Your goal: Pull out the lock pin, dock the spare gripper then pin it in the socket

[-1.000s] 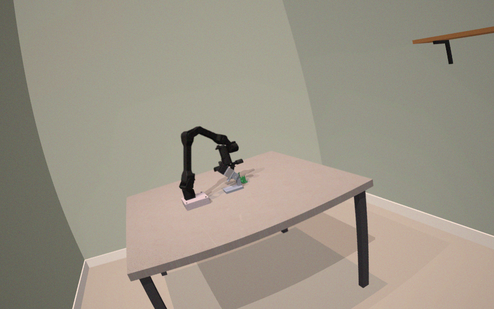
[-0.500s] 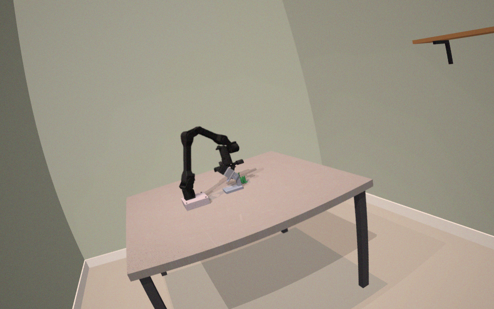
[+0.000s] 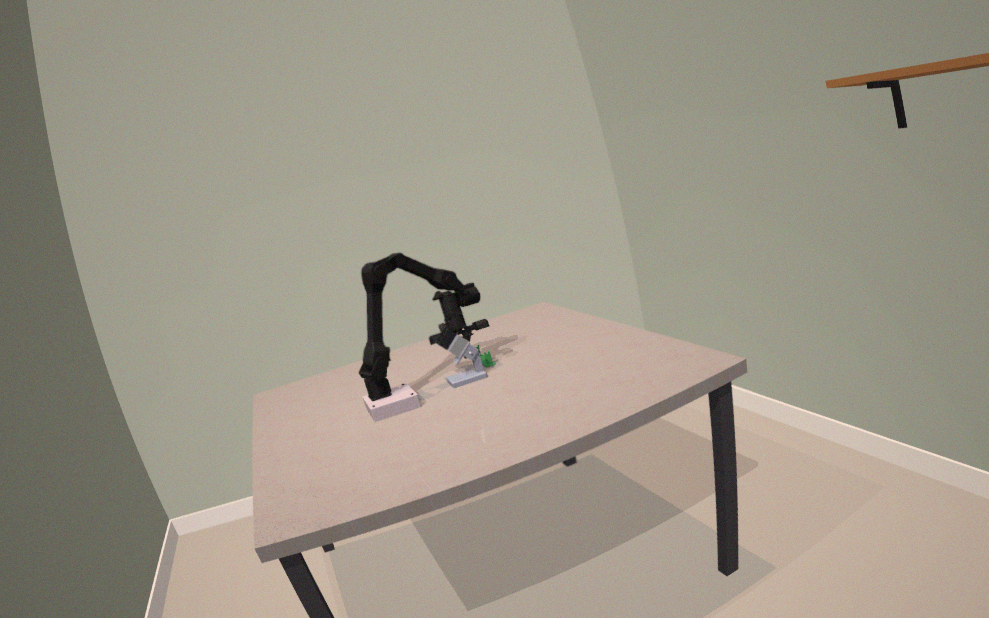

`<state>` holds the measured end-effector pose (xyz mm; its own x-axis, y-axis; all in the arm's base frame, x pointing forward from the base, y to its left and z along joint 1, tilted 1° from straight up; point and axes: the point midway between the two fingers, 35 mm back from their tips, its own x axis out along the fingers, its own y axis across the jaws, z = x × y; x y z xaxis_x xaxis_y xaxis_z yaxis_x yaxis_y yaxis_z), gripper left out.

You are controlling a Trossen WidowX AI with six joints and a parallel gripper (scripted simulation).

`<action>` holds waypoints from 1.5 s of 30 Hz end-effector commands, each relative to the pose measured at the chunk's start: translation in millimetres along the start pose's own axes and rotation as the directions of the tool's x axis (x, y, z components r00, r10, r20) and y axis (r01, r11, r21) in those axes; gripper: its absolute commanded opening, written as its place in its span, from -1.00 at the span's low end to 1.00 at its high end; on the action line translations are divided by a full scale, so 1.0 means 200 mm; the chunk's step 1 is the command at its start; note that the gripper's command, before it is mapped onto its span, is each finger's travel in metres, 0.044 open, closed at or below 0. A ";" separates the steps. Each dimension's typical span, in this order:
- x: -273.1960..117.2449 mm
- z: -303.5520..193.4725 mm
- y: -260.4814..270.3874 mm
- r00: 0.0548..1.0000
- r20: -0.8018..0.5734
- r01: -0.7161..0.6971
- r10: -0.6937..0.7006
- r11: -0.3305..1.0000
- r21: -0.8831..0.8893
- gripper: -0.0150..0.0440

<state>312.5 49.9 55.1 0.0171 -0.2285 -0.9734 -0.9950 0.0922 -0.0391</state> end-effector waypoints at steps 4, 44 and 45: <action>0.01 -0.02 0.00 1.000 -0.004 0.001 -0.001 1.000 -0.003 -0.49; -0.22 0.08 0.00 1.000 -0.003 -0.003 0.003 1.000 -0.008 0.19; -0.23 0.09 0.00 1.000 -0.003 -0.003 0.003 1.000 -0.009 0.19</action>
<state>313.0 73.2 91.7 0.0144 -0.2326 -0.9725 -0.9959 0.0832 -0.0346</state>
